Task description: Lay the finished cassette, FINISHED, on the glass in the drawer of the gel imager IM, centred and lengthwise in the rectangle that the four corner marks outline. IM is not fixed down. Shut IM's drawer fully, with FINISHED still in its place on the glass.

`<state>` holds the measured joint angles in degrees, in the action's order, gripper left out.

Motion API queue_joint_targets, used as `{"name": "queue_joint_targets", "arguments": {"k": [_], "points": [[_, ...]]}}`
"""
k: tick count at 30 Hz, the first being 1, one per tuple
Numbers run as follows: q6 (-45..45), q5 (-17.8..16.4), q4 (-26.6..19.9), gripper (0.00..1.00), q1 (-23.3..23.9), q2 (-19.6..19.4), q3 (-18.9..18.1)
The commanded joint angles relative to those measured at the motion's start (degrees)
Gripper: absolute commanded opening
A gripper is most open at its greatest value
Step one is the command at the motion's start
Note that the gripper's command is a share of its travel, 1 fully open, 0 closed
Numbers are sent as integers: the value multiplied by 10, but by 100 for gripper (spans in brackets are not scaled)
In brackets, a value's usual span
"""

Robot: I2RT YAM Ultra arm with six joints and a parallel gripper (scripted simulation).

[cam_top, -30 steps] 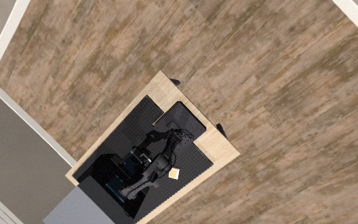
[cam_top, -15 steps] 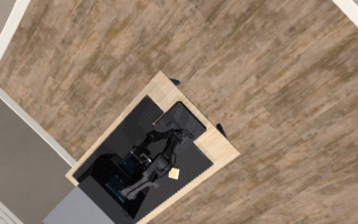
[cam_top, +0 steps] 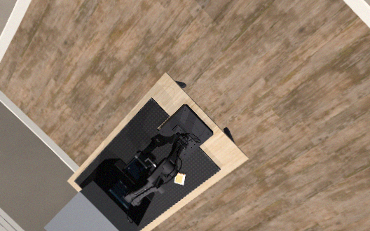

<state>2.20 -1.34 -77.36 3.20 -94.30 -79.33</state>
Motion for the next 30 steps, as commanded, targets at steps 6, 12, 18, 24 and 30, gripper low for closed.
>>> {"name": "queue_joint_targets", "arguments": {"k": [6,12,18,24,30], "points": [[-7,-3,-7,35,4,7,-20],[35,9,29,35,-5,-11,15],[104,20,77,35,-4,-25,38],[208,34,147,35,-10,-49,68],[318,38,224,35,-8,-75,97]]}}
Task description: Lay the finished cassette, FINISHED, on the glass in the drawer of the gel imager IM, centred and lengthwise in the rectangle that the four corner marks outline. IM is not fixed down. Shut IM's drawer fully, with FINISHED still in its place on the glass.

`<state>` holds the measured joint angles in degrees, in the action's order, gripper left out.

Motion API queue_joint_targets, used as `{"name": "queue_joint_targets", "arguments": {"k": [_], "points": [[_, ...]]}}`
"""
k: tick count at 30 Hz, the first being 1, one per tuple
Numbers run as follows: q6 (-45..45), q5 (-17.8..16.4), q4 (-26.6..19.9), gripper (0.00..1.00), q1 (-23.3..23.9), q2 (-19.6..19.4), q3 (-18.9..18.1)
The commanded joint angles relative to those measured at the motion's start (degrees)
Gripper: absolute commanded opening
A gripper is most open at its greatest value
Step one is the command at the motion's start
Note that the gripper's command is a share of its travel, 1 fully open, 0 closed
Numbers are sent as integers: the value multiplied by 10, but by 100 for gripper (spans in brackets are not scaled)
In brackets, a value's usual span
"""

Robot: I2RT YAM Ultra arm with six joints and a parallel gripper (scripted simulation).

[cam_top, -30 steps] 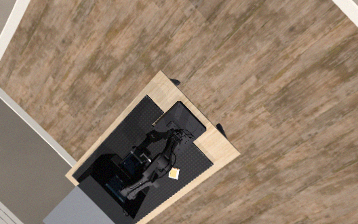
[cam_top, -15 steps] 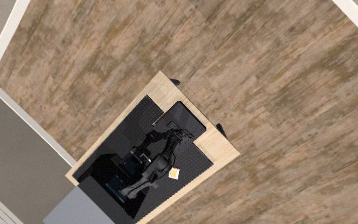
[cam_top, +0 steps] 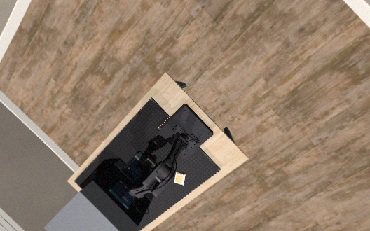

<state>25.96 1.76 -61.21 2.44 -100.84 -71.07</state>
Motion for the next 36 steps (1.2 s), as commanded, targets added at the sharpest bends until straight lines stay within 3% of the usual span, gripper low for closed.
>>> {"name": "queue_joint_targets", "arguments": {"k": [1,4,19,21,33,36], "points": [[99,7,75,35,0,-14,19],[117,8,83,35,-1,-4,22],[404,-3,168,35,7,55,94],[404,-3,168,35,7,55,94],[644,-32,224,35,23,90,141],[666,-40,228,35,27,92,145]]}}
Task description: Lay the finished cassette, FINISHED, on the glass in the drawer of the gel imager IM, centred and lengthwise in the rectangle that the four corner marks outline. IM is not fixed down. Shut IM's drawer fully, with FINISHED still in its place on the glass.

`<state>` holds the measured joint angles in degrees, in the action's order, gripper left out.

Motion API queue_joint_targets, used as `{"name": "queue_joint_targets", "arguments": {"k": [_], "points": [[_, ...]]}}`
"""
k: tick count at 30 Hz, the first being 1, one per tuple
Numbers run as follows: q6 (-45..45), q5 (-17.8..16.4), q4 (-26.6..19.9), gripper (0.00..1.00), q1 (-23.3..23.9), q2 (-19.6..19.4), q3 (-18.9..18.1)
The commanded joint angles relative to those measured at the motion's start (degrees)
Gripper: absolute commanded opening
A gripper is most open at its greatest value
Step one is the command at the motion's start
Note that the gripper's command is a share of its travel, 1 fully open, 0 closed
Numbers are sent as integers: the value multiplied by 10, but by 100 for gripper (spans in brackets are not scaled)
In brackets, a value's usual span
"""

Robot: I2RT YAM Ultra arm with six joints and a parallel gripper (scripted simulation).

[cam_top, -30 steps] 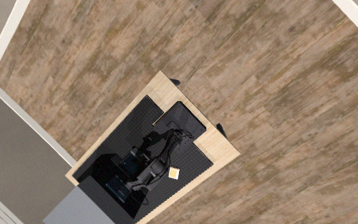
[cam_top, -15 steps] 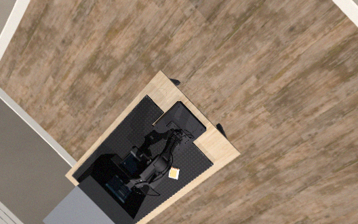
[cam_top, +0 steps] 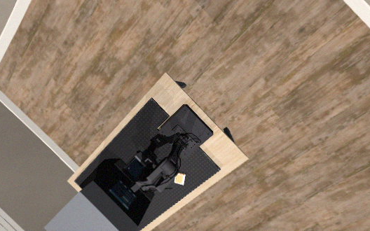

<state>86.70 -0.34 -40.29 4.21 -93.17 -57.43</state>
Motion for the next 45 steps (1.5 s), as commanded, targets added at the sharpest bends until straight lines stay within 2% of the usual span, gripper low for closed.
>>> {"name": "queue_joint_targets", "arguments": {"k": [1,11,13,34,37,39,45], "points": [[59,-19,19,35,9,16,9],[61,-20,13,35,7,6,-2],[64,-25,25,35,9,-7,12],[59,-24,82,35,1,-45,32],[58,-24,86,35,0,-38,22],[58,-24,91,35,-1,-51,34],[56,-24,109,35,1,-64,39]]}}
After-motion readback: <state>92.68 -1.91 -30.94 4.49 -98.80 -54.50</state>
